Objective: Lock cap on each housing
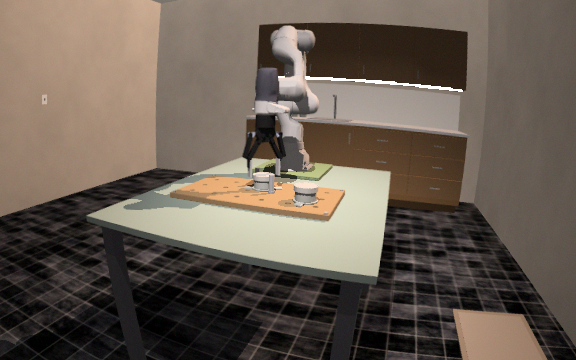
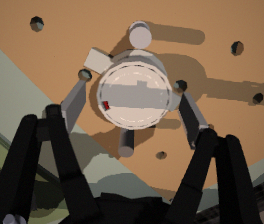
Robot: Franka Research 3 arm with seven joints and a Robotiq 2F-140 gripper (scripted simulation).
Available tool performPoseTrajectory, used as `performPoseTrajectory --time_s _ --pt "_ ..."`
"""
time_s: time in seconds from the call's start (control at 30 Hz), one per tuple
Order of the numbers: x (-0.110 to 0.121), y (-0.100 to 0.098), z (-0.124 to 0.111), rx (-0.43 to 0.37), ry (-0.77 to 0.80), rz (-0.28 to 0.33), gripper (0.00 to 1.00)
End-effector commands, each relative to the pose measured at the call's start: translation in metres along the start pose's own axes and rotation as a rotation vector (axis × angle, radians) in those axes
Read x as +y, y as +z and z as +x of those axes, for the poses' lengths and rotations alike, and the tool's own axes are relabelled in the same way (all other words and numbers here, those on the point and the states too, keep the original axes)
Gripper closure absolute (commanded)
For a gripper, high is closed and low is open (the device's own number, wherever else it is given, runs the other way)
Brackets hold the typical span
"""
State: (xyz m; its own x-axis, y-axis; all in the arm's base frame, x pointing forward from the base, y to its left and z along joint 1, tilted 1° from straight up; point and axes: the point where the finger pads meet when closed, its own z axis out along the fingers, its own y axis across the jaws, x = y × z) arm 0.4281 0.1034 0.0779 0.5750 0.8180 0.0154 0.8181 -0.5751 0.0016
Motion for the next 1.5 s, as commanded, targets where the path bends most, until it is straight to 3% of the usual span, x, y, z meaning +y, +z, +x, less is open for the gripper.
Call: performPoseTrajectory --time_s 0.0,0.97,1.47 --pt "-0.001 0.001 0.0 -0.003 0.0 0.0 0.22" --pt "-0.001 0.0 0.0 -0.003 0.0 0.0 0.22" --pt "-0.001 -0.013 0.0 -0.003 0.0 0.0 0.22"
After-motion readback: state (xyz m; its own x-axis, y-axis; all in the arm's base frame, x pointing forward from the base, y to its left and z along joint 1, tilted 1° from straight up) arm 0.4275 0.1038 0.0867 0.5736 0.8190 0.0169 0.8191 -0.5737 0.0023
